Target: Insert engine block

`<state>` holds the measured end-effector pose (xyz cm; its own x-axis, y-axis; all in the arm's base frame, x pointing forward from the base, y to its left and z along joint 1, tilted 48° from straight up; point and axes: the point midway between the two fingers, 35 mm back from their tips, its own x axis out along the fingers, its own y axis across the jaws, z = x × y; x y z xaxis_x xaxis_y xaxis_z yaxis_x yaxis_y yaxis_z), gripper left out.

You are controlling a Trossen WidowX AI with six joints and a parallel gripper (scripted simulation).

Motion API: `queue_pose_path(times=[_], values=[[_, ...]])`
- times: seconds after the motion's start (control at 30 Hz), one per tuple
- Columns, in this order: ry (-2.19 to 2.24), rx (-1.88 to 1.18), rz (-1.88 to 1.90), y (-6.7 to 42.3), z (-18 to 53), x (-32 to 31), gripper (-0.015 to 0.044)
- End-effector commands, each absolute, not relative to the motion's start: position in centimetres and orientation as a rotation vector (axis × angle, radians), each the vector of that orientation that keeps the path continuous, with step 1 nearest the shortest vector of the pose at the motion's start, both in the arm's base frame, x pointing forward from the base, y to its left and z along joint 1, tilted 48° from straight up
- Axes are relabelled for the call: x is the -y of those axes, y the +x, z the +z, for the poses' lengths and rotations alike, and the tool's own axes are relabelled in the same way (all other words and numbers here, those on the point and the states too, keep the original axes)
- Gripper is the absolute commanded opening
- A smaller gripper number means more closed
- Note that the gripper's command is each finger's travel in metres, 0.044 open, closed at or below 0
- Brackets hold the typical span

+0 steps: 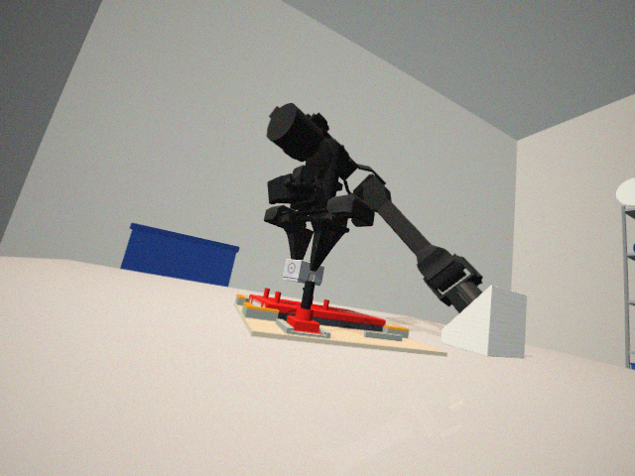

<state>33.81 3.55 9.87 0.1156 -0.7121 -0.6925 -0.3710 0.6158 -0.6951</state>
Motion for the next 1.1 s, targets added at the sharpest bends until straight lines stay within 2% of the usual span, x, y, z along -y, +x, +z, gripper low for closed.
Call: queue_pose_path(times=[0.0, 0.3, 0.5, 1.07], values=[[-0.879, -1.462, -0.398, 33.6, 10.3, -2.5, 0.0000], [-0.701, -1.383, -0.565, 33.2, 11.1, -0.4, 0.0000], [-0.672, -1.370, -0.589, 33.2, 11.1, -0.4, 0.0157], [-0.715, -1.389, -0.554, 33.3, 11.1, -0.4, 0.0160]])
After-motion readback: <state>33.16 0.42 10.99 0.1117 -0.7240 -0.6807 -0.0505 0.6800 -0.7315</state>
